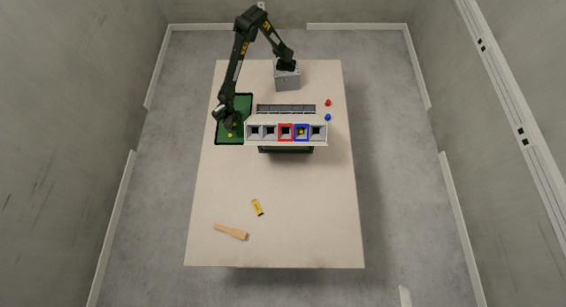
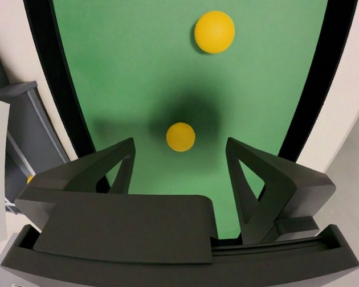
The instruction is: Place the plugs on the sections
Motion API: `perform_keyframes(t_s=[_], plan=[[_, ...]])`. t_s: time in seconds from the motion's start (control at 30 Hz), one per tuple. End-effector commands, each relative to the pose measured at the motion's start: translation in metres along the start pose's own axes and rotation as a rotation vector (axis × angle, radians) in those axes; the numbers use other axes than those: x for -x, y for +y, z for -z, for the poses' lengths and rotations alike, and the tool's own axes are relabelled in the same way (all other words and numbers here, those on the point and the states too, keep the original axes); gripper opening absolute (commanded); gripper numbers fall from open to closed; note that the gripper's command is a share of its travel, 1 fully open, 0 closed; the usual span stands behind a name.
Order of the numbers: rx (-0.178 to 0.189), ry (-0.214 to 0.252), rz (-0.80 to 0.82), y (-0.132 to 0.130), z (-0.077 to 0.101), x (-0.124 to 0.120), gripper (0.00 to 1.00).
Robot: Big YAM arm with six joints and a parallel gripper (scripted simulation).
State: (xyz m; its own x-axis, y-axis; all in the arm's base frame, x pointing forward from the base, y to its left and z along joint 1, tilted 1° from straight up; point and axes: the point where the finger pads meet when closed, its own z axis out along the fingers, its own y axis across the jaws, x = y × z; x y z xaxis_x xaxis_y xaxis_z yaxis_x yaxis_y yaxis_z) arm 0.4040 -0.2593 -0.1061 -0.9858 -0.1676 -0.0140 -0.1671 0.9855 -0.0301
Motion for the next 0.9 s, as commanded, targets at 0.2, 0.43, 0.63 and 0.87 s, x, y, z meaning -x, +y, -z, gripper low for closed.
perform_keyframes(t_s=[0.2, 0.43, 0.63, 0.87], plan=[[-0.002, -0.001, 0.002, -0.003, -0.016, 0.003, 0.80], [-0.002, -0.001, 0.002, -0.003, -0.021, 0.003, 0.80], [-0.002, -0.001, 0.002, -0.003, -0.024, 0.003, 0.80], [-0.002, -0.002, 0.002, -0.004, -0.025, 0.002, 0.80]])
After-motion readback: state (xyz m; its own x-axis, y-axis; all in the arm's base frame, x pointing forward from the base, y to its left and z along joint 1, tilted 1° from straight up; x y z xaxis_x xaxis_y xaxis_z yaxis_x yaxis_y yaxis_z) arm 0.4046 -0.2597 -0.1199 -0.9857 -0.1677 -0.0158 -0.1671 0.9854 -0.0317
